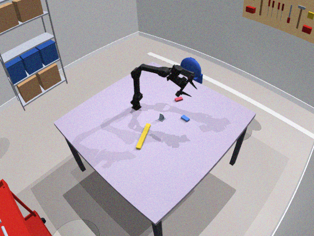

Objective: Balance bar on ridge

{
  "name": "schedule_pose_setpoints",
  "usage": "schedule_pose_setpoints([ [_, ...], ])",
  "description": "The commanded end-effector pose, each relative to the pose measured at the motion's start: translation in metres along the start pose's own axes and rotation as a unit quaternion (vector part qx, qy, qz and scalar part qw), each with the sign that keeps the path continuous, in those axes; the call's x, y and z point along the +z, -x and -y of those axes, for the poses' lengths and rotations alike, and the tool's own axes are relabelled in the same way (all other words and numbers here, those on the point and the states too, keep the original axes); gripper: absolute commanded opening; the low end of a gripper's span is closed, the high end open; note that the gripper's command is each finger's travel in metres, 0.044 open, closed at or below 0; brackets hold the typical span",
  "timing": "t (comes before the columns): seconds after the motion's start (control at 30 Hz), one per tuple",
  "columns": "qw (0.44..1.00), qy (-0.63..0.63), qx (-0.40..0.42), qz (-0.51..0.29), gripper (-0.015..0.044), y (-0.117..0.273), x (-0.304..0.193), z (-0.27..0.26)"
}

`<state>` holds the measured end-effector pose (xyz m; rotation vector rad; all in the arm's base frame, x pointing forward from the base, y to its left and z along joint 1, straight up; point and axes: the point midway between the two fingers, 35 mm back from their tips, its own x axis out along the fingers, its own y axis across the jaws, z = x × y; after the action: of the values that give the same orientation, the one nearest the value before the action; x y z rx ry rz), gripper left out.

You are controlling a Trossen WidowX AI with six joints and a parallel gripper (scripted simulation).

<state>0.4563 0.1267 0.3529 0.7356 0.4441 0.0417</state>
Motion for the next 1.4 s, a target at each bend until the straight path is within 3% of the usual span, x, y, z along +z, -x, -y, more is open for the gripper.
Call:
schedule_pose_setpoints([
  [0.0,0.999,0.004,-0.041,-0.009,0.0315,-0.008,0.006,0.030],
  [0.67,0.969,-0.009,-0.236,-0.072,0.0315,-0.011,0.033,0.188],
  [1.37,0.895,-0.095,-0.400,-0.172,0.0315,0.043,0.031,0.338],
])
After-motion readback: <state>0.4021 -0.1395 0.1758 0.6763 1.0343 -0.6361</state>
